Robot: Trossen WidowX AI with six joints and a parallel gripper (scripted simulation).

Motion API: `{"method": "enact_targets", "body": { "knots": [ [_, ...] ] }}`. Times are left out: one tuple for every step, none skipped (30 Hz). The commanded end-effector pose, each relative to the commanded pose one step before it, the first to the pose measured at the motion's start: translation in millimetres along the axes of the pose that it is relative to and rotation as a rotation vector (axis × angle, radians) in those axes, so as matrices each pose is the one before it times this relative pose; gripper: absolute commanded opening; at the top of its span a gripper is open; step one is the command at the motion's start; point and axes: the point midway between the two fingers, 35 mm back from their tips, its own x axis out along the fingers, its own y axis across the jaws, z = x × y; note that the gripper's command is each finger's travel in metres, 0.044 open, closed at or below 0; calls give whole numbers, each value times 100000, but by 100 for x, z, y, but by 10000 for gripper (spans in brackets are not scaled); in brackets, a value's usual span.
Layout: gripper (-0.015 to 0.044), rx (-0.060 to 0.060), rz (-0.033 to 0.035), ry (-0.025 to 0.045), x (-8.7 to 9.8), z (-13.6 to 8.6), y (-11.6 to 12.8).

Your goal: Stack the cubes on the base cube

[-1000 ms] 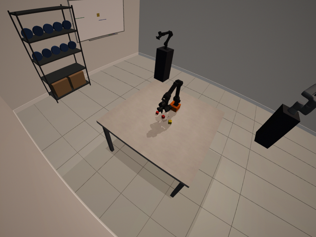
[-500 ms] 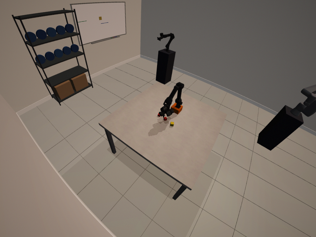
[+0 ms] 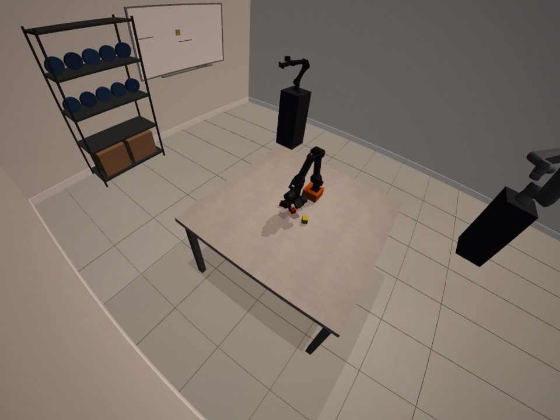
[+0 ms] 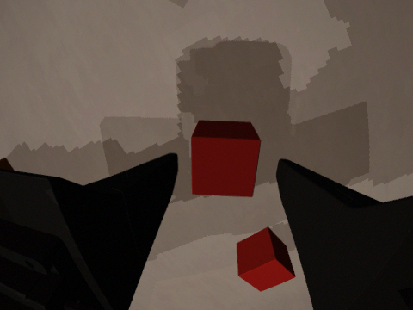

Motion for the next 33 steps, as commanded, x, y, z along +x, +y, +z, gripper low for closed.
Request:
{"method": "enact_targets", "body": {
  "knots": [
    [265,-503,767,-216,865,0,174],
    [265,0,2,1,133,-4,9],
    [265,0,1,1,80,-2,6],
    [265,0,0,0,27,-1,2],
    [239,0,0,0,0,0,0],
    [212,0,0,0,0,0,0],
    [186,0,0,0,0,0,0],
    [160,0,0,0,0,0,0],
    [134,0,0,0,0,0,0],
    [107,0,0,0,0,0,0],
    [105,0,0,0,0,0,0],
    [105,0,0,0,0,0,0],
    [105,0,0,0,0,0,0],
    [105,277,-96,33,-24,-12,-19],
    [105,830,-287,98,-71,-36,-58],
    [105,1385,-480,160,-118,-60,-98],
    [105,1625,-566,180,-159,-68,-120],
    [105,342,-125,33,-283,9,-80],
    [105,-69,17,-12,-291,29,-57],
    [105,-69,17,-12,-293,27,-54],
    [105,-69,18,-12,-295,25,-50],
    [105,-72,19,-12,-297,24,-47],
    [105,-88,25,-14,-298,23,-42],
    [105,-88,26,-14,-299,22,-39],
    [105,-88,26,-14,-301,20,-35],
    [105,-88,26,-13,-302,18,-32],
    [105,-88,27,-13,-304,17,-28],
    [105,-88,27,-13,-305,15,-24],
    [105,-89,28,-13,-307,13,-21],
    [105,-136,44,-18,-306,14,-14],
    [105,-141,46,-18,-307,13,-10],
    [105,-141,47,-18,-308,11,-7],
    [105,-141,47,-18,-309,9,-3]
  ]
}}
